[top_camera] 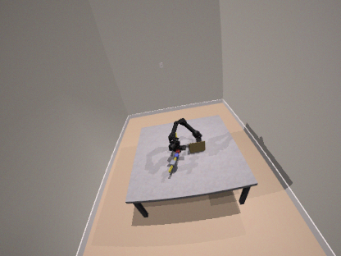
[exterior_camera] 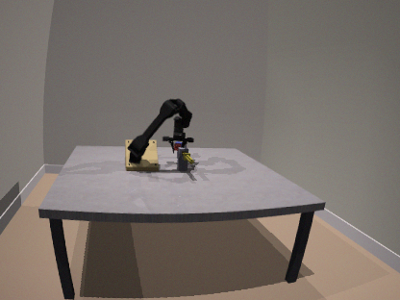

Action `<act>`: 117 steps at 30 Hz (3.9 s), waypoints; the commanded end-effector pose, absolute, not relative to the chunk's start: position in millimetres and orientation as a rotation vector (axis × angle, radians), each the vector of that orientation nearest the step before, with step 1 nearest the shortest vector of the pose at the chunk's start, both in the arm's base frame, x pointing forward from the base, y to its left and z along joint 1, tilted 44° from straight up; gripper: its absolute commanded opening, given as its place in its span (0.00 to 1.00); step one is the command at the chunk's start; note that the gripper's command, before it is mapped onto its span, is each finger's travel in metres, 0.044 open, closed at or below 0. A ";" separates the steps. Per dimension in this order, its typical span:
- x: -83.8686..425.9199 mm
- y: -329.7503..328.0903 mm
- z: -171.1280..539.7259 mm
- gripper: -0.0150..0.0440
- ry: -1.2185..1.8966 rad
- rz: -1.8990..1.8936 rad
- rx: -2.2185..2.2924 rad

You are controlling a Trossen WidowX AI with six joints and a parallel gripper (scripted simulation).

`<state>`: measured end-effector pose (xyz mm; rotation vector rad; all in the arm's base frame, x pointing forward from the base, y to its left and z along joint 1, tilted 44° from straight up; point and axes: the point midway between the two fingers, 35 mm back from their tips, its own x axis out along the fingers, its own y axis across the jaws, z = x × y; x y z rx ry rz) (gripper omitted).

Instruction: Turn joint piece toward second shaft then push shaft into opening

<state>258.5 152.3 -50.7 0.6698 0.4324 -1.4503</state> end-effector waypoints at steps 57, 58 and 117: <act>258.5 152.3 -50.7 0.25 0.432 -1.450 0.670; 258.5 152.3 -50.7 0.25 0.432 -1.450 0.670; 267.0 150.0 -53.3 1.00 0.622 -1.356 0.627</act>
